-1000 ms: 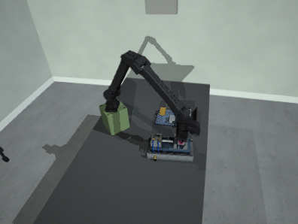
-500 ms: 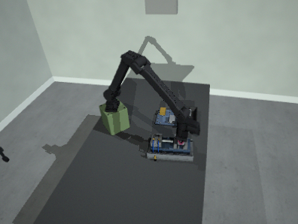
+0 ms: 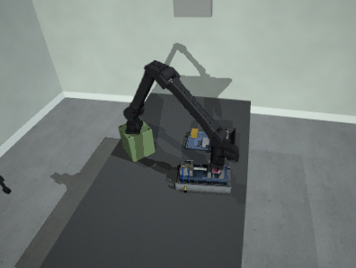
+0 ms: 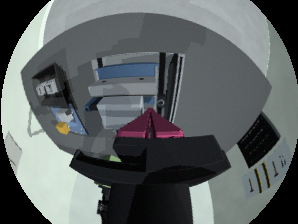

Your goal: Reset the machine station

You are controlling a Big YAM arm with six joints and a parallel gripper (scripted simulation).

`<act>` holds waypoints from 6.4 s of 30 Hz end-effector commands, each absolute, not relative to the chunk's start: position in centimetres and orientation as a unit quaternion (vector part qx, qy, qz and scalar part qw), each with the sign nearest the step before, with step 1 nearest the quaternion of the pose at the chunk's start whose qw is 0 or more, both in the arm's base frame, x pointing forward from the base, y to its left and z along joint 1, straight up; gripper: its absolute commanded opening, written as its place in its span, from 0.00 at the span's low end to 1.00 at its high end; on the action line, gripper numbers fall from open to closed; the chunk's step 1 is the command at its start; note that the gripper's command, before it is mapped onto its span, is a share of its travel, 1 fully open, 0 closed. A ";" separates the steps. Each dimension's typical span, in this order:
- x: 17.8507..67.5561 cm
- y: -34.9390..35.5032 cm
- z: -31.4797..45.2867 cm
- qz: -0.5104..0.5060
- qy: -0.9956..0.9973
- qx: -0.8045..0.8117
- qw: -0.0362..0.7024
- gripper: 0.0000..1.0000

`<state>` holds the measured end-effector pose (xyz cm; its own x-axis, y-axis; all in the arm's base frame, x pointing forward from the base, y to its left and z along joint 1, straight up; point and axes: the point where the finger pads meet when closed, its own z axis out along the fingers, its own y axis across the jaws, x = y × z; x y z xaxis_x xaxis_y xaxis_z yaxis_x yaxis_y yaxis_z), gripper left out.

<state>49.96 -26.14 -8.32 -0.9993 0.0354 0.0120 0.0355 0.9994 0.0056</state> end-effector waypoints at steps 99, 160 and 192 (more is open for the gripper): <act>50.8 -23.9 -6.7 0.001 -1.000 -0.015 -0.008 0.00; 51.2 -24.1 -6.3 0.002 -1.000 -0.012 -0.011 0.00; 50.8 -27.1 -7.3 0.000 -1.000 -0.016 -0.005 0.00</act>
<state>50.03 -26.11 -8.28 -0.9993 0.0357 0.0106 0.0357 0.9993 0.0053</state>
